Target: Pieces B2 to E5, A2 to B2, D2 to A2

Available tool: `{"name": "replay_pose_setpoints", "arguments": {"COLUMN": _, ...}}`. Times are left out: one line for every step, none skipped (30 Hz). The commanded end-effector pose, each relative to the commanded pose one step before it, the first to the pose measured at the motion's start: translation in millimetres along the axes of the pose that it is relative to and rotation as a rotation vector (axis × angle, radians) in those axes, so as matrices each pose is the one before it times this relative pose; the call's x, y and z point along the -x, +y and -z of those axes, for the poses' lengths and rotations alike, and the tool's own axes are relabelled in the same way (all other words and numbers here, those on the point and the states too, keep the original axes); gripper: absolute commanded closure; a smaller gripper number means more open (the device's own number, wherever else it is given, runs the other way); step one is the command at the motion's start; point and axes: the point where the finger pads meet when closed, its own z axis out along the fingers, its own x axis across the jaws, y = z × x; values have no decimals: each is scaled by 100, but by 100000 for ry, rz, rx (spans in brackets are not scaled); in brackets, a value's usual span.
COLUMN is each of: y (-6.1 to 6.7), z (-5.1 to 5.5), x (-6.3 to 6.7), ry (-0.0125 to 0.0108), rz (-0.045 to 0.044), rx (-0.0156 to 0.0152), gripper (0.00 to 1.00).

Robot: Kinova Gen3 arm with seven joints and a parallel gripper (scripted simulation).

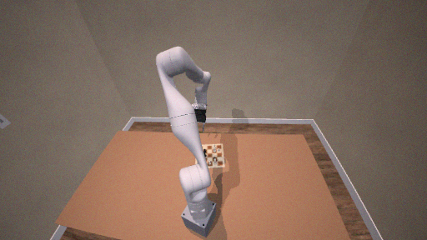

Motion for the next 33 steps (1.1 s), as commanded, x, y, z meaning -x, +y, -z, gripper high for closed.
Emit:
{"name": "replay_pose_setpoints", "arguments": {"y": 877, "z": -662, "x": 992, "ry": 2278, "rz": -6774, "rx": -2467, "gripper": 0}}
{"name": "replay_pose_setpoints", "arguments": {"y": 0, "z": 0, "x": 0, "ry": 0, "rz": 0, "rx": 0, "gripper": 0}}
{"name": "replay_pose_setpoints", "arguments": {"y": 0, "z": 0, "x": 0, "ry": 0, "rz": 0, "rx": 0, "gripper": 0}}
{"name": "replay_pose_setpoints", "arguments": {"y": 0, "z": 0, "x": 0, "ry": 0, "rz": 0, "rx": 0, "gripper": 0}}
{"name": "replay_pose_setpoints", "arguments": {"y": 0, "z": 0, "x": 0, "ry": 0, "rz": 0, "rx": 0, "gripper": 0}}
{"name": "replay_pose_setpoints", "arguments": {"y": 0, "z": 0, "x": 0, "ry": 0, "rz": 0, "rx": 0, "gripper": 0}}
{"name": "replay_pose_setpoints", "arguments": {"y": 0, "z": 0, "x": 0, "ry": 0, "rz": 0, "rx": 0, "gripper": 0}}
{"name": "replay_pose_setpoints", "arguments": {"y": 0, "z": 0, "x": 0, "ry": 0, "rz": 0, "rx": 0, "gripper": 0}}
{"name": "replay_pose_setpoints", "arguments": {"y": 0, "z": 0, "x": 0, "ry": 0, "rz": 0, "rx": 0, "gripper": 0}}
{"name": "replay_pose_setpoints", "arguments": {"y": 0, "z": 0, "x": 0, "ry": 0, "rz": 0, "rx": 0, "gripper": 0}}
{"name": "replay_pose_setpoints", "arguments": {"y": 0, "z": 0, "x": 0, "ry": 0, "rz": 0, "rx": 0, "gripper": 0}}
{"name": "replay_pose_setpoints", "arguments": {"y": 891, "z": -626, "x": 920, "ry": 2348, "rz": -6495, "rx": -2416, "gripper": 0}}
{"name": "replay_pose_setpoints", "arguments": {"y": 0, "z": 0, "x": 0, "ry": 0, "rz": 0, "rx": 0, "gripper": 0}}
{"name": "replay_pose_setpoints", "arguments": {"y": 0, "z": 0, "x": 0, "ry": 0, "rz": 0, "rx": 0, "gripper": 0}}
{"name": "replay_pose_setpoints", "arguments": {"y": 0, "z": 0, "x": 0, "ry": 0, "rz": 0, "rx": 0, "gripper": 0}}
{"name": "replay_pose_setpoints", "arguments": {"y": 0, "z": 0, "x": 0, "ry": 0, "rz": 0, "rx": 0, "gripper": 0}}
{"name": "replay_pose_setpoints", "arguments": {"y": 0, "z": 0, "x": 0, "ry": 0, "rz": 0, "rx": 0, "gripper": 0}}
{"name": "replay_pose_setpoints", "arguments": {"y": 0, "z": 0, "x": 0, "ry": 0, "rz": 0, "rx": 0, "gripper": 0}}
{"name": "replay_pose_setpoints", "arguments": {"y": 0, "z": 0, "x": 0, "ry": 0, "rz": 0, "rx": 0, "gripper": 0}}
{"name": "replay_pose_setpoints", "arguments": {"y": 0, "z": 0, "x": 0, "ry": 0, "rz": 0, "rx": 0, "gripper": 0}}
{"name": "replay_pose_setpoints", "arguments": {"y": 0, "z": 0, "x": 0, "ry": 0, "rz": 0, "rx": 0, "gripper": 0}}
{"name": "replay_pose_setpoints", "arguments": {"y": 0, "z": 0, "x": 0, "ry": 0, "rz": 0, "rx": 0, "gripper": 0}}
{"name": "replay_pose_setpoints", "arguments": {"y": 937, "z": -592, "x": 911, "ry": 2394, "rz": -6341, "rx": -2359, "gripper": 0}}
{"name": "replay_pose_setpoints", "arguments": {"y": 0, "z": 0, "x": 0, "ry": 0, "rz": 0, "rx": 0, "gripper": 0}}
{"name": "replay_pose_setpoints", "arguments": {"y": 0, "z": 0, "x": 0, "ry": 0, "rz": 0, "rx": 0, "gripper": 0}}
{"name": "replay_pose_setpoints", "arguments": {"y": 0, "z": 0, "x": 0, "ry": 0, "rz": 0, "rx": 0, "gripper": 0}}
{"name": "replay_pose_setpoints", "arguments": {"y": 0, "z": 0, "x": 0, "ry": 0, "rz": 0, "rx": 0, "gripper": 0}}
{"name": "replay_pose_setpoints", "arguments": {"y": 0, "z": 0, "x": 0, "ry": 0, "rz": 0, "rx": 0, "gripper": 0}}
{"name": "replay_pose_setpoints", "arguments": {"y": 0, "z": 0, "x": 0, "ry": 0, "rz": 0, "rx": 0, "gripper": 0}}
{"name": "replay_pose_setpoints", "arguments": {"y": 0, "z": 0, "x": 0, "ry": 0, "rz": 0, "rx": 0, "gripper": 0}}
{"name": "replay_pose_setpoints", "arguments": {"y": 0, "z": 0, "x": 0, "ry": 0, "rz": 0, "rx": 0, "gripper": 0}}
{"name": "replay_pose_setpoints", "arguments": {"y": 0, "z": 0, "x": 0, "ry": 0, "rz": 0, "rx": 0, "gripper": 0}}
{"name": "replay_pose_setpoints", "arguments": {"y": 0, "z": 0, "x": 0, "ry": 0, "rz": 0, "rx": 0, "gripper": 0}}
